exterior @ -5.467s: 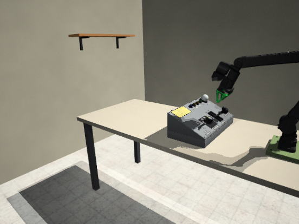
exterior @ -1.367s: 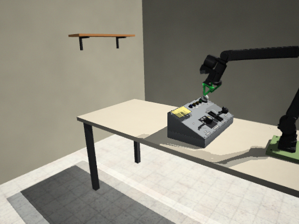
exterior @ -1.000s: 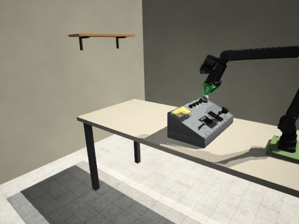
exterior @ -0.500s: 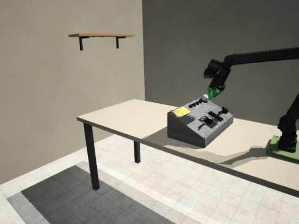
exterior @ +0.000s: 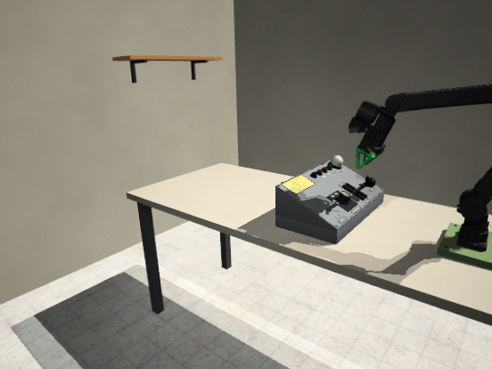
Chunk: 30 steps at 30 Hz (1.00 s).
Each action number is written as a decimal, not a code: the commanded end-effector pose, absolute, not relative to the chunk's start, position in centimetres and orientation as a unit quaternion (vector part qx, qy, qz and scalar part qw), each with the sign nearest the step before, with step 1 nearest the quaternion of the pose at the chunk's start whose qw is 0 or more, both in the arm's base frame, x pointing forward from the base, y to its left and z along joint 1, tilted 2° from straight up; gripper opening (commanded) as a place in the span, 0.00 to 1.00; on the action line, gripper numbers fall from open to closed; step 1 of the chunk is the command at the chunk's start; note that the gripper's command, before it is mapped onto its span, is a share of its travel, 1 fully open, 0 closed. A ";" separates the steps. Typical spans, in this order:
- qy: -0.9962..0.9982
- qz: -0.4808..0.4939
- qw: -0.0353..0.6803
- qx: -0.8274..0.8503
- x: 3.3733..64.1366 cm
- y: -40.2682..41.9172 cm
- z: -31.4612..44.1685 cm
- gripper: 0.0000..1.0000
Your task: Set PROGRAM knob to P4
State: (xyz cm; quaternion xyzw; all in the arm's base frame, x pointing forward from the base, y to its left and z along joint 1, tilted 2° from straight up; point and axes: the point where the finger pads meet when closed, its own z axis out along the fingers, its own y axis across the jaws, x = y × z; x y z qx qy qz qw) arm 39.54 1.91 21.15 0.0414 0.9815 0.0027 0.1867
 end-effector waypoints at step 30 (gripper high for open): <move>0.977 0.006 0.207 0.044 41.1 2.3 22.3 0.70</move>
